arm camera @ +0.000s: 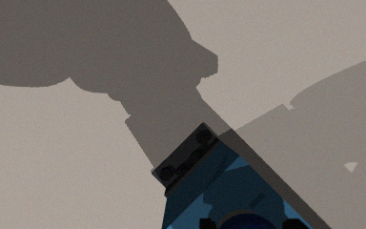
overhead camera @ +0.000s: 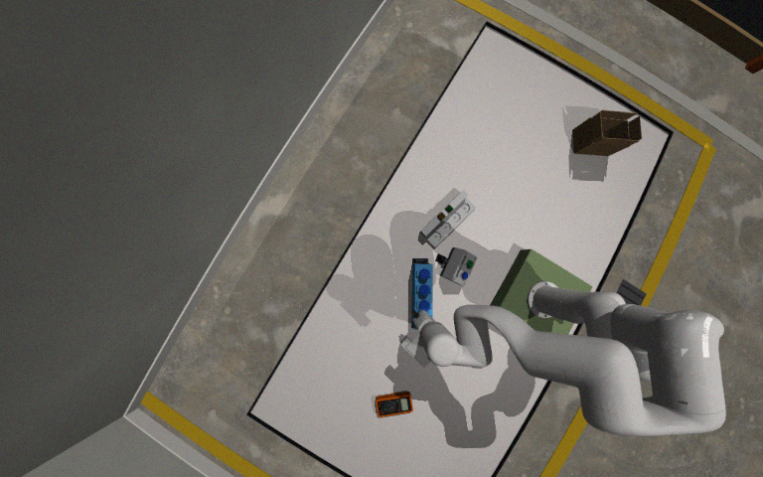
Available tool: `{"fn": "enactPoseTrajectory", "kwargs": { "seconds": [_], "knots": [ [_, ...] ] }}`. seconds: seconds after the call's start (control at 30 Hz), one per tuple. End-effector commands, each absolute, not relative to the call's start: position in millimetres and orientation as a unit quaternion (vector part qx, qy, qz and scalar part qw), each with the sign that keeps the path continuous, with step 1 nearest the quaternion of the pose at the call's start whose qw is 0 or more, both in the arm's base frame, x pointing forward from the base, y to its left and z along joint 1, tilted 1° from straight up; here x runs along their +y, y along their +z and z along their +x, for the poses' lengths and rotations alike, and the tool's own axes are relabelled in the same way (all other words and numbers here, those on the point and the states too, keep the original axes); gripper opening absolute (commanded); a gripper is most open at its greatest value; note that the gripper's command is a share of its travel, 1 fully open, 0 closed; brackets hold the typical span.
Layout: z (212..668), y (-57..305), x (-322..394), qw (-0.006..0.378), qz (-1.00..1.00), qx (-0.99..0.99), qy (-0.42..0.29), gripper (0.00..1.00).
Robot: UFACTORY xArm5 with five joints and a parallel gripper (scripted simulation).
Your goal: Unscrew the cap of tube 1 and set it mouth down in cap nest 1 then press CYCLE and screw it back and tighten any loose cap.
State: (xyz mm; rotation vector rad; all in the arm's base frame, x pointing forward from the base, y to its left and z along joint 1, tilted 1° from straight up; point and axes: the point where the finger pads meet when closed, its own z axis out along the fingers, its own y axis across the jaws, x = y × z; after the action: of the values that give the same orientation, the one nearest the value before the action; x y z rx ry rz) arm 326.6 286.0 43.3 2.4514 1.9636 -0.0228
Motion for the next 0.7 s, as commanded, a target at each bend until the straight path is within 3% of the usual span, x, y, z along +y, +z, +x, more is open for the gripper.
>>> {"fn": "enactPoseTrajectory", "kwargs": {
  "seconds": [0.0, 0.67],
  "knots": [
    [327.3, 44.0, 286.8, 0.003, 0.780, 0.625, -0.006, 0.00],
    [327.3, 44.4, 286.8, 0.000, 0.516, 0.857, -0.006, 0.00]
  ]
}}
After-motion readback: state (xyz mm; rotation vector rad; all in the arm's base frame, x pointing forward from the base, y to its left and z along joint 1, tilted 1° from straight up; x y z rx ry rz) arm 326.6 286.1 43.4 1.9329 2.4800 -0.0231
